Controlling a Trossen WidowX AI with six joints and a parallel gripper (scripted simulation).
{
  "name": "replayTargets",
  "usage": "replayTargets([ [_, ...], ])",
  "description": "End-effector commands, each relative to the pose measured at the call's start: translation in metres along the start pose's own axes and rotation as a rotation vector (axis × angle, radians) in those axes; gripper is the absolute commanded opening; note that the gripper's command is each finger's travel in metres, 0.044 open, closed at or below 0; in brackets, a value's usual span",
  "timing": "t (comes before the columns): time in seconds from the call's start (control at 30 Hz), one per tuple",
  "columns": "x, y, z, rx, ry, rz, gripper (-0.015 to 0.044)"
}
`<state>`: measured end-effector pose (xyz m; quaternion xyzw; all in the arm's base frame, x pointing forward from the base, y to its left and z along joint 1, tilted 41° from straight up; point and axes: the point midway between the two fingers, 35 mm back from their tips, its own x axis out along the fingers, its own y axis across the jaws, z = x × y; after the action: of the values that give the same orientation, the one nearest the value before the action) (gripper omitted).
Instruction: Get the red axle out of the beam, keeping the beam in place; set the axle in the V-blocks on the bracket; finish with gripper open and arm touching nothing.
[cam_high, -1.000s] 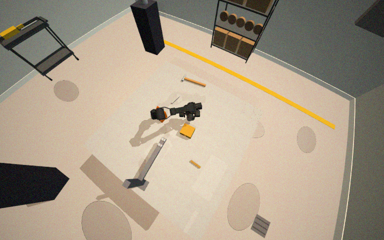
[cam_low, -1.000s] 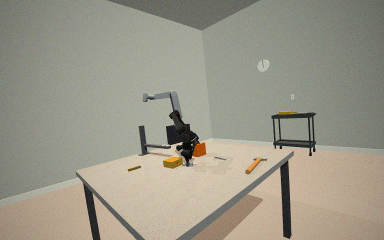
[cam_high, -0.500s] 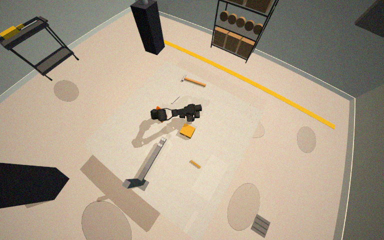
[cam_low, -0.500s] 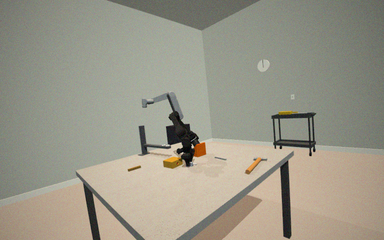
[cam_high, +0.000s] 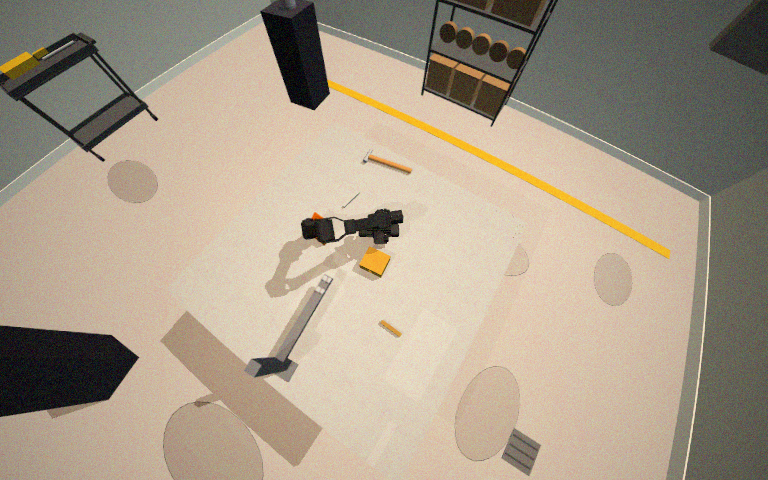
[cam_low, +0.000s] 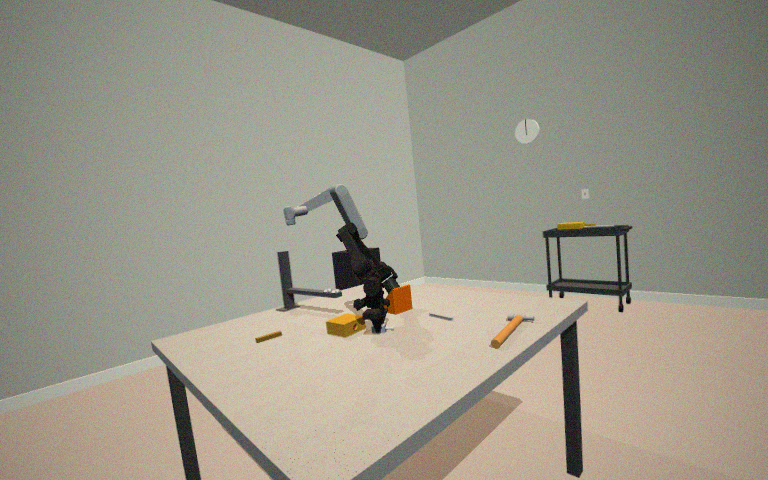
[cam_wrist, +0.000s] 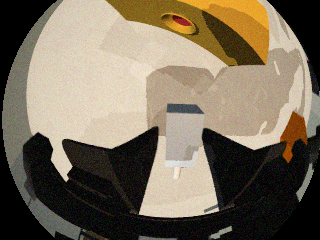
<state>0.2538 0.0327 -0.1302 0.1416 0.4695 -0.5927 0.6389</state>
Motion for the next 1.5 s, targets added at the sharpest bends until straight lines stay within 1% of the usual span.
replayTargets([
  [0.0, 0.000, 0.000, 0.001, -0.005, -0.004, 0.002, 0.0099],
  [0.23, 0.000, 0.000, 0.001, -0.005, -0.004, 0.002, 0.0052],
  [0.3, -0.001, 0.001, 0.001, -0.005, -0.004, 0.003, 0.0000],
  [0.43, -0.018, 0.003, 0.000, -0.005, -0.003, 0.004, 0.0000],
  [0.67, -0.071, 0.001, 0.000, -0.006, -0.001, 0.004, 0.0000],
  [0.73, -0.081, 0.001, 0.000, -0.006, -0.001, 0.004, 0.0000],
  [0.9, -0.081, 0.004, 0.001, 0.000, -0.001, 0.004, 0.0000],
  [1.03, -0.079, 0.004, 0.001, 0.059, -0.001, 0.004, 0.0000],
  [1.47, -0.078, 0.004, 0.002, 0.398, 0.000, 0.004, 0.0000],
])
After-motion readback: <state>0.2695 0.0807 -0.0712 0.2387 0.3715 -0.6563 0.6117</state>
